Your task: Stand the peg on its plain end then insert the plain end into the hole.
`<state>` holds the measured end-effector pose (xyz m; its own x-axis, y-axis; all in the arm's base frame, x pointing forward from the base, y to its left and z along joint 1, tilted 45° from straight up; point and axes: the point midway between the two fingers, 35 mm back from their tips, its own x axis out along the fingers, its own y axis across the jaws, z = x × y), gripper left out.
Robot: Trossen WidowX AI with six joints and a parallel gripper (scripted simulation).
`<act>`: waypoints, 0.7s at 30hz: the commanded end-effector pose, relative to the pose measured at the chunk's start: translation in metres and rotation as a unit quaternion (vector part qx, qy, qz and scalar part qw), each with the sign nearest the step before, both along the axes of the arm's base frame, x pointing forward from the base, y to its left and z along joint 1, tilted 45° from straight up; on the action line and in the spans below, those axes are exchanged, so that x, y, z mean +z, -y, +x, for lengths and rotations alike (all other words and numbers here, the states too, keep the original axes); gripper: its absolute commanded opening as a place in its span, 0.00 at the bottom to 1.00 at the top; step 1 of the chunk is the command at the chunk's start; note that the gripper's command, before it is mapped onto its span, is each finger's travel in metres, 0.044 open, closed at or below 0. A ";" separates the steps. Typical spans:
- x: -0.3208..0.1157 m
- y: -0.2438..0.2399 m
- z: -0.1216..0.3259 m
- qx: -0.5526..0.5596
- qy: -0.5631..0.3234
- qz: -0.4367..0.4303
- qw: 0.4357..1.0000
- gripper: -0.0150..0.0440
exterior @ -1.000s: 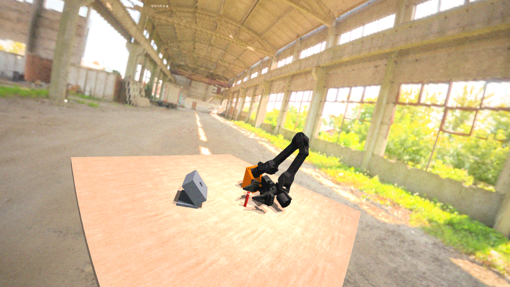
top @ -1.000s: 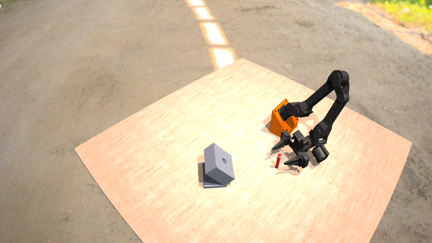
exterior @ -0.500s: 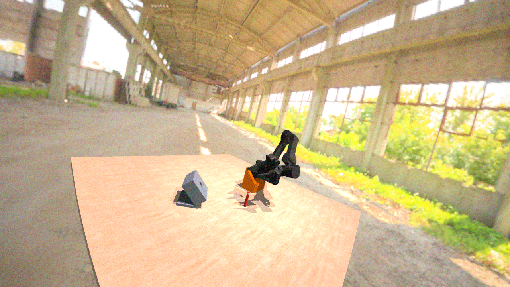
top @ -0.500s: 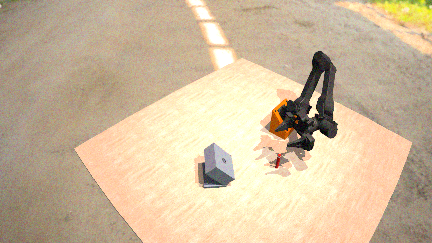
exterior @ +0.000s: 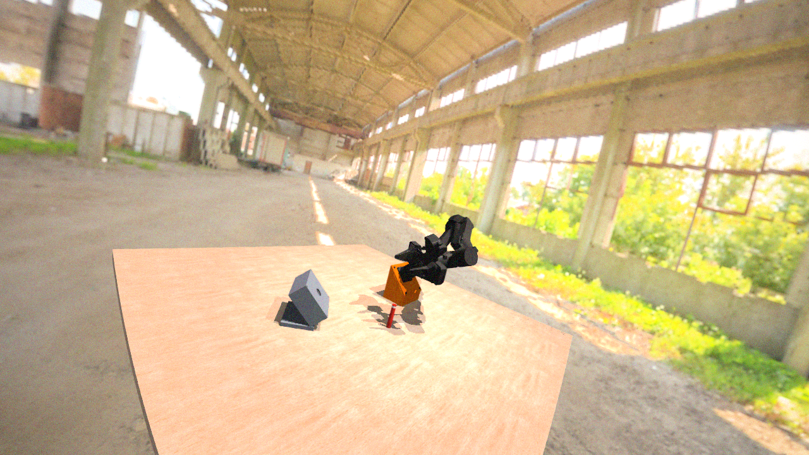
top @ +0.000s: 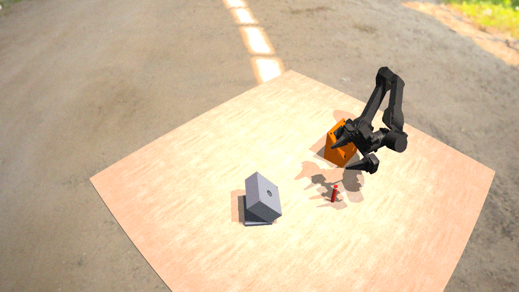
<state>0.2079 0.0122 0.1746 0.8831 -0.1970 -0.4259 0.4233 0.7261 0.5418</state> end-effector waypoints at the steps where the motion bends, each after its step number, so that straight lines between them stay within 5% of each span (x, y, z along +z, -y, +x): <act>1: -0.006 -0.004 0.003 0.027 -0.045 -0.020 0.998 1.00; 21: -0.054 -0.022 0.003 0.191 -0.322 -0.022 0.927 1.00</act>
<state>0.2108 0.0309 0.1237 0.5167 0.0057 -0.8561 0.3785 0.8954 0.2344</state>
